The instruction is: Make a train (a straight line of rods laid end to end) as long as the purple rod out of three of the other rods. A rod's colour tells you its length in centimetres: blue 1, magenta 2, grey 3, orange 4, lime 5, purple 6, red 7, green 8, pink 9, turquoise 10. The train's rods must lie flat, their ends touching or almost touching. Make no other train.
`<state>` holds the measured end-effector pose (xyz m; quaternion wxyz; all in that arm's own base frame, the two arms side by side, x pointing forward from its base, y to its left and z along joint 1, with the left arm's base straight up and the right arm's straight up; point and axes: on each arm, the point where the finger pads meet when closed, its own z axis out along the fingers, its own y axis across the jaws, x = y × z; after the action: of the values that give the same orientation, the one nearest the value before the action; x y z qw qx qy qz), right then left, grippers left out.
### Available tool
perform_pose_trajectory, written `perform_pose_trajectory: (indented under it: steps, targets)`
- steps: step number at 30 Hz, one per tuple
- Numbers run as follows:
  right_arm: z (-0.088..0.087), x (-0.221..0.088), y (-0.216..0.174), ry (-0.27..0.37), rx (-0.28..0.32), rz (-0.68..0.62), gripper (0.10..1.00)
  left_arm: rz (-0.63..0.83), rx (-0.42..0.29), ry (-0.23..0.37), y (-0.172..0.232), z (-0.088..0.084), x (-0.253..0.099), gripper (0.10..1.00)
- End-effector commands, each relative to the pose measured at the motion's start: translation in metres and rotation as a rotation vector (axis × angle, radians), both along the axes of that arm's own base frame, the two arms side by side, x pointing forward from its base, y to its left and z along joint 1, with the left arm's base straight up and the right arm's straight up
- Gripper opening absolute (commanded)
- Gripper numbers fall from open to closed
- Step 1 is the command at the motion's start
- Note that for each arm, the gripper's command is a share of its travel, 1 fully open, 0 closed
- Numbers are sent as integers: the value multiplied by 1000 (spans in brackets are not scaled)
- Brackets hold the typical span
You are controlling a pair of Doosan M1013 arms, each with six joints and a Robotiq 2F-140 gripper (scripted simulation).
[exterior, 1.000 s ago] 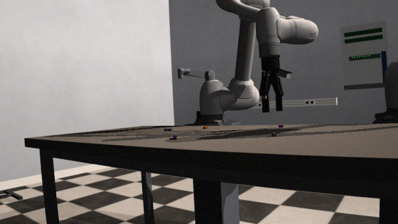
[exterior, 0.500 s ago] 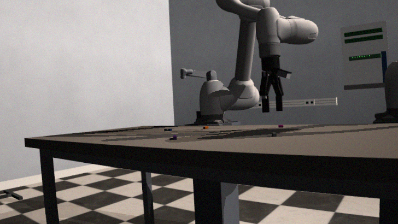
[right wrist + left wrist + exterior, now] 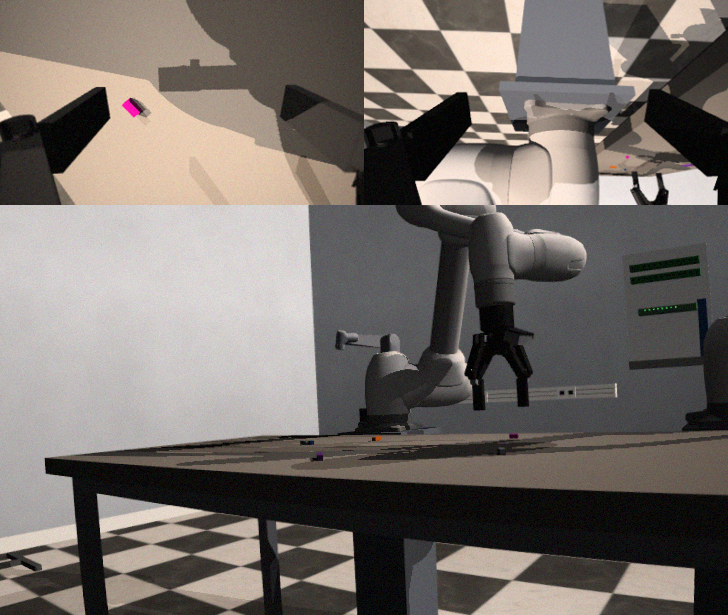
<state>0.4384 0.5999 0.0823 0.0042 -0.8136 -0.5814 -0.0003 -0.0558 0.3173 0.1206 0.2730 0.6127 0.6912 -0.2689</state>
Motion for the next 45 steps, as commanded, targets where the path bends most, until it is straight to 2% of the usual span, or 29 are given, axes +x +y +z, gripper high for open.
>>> perform_pose_trajectory:
  steps: [1, 11, 13, 14, 28, 30, 31, 45]
  targets:
    - [2, 13, 9, -4, -6, -167, 1000, 0, 1, 0, 0, 0, 0, 1000]
    - [3, 37, 24, -3, -7, -485, 1000, 0, 1, 0, 0, 0, 0, 1000]
    - [3, 37, 24, -3, -7, -485, 1000, 0, 1, 0, 0, 0, 0, 1000]
    - [4, 44, 28, -3, -7, -578, 1000, 0, 1, 0, 0, 0, 0, 1000]
    - [5, 78, 46, 0, -7, -1008, 1000, 0, 1, 0, 0, 0, 0, 1000]
    - [5, 78, 46, 0, -7, -1008, 1000, 0, 1, 0, 0, 0, 0, 1000]
    - [5, 85, 50, 0, -7, -1100, 1000, 0, 1, 0, 0, 0, 0, 1000]
    - [4, 118, 66, 2, -8, -1531, 1000, 0, 1, 0, 0, 0, 0, 1000]
